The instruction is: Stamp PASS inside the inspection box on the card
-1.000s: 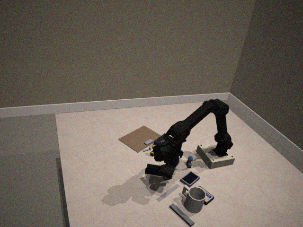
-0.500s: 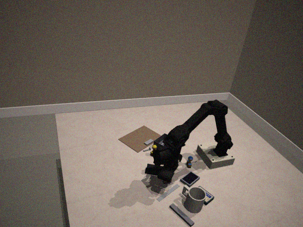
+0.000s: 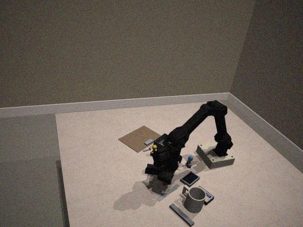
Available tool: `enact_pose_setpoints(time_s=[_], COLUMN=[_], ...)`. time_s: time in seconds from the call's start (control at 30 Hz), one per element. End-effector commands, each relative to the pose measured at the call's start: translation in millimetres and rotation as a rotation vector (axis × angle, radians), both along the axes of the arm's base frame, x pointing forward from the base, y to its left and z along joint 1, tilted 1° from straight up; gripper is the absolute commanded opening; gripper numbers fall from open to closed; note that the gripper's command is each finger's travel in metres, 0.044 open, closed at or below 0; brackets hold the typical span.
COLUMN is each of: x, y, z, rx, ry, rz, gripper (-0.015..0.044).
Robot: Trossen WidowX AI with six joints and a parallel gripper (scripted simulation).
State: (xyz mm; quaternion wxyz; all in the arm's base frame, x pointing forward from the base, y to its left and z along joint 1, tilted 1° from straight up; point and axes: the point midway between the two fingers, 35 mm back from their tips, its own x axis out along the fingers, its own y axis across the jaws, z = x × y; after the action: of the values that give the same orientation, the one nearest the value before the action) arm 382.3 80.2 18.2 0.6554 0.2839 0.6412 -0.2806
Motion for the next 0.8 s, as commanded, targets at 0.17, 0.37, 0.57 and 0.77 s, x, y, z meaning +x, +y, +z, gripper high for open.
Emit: enact_pose_setpoints(time_s=[0.17, 0.37, 0.57, 0.77], x=[4, -1, -2, -2], y=[1, -1, -2, -2], z=[25, 114, 118, 118], rx=[0.001, 0.001, 0.001, 0.001], ry=[-0.001, 0.000, 0.001, 0.001], rz=[-0.001, -0.004, -0.004, -0.004], gripper=[0.0260, 0.0260, 0.0260, 0.0260])
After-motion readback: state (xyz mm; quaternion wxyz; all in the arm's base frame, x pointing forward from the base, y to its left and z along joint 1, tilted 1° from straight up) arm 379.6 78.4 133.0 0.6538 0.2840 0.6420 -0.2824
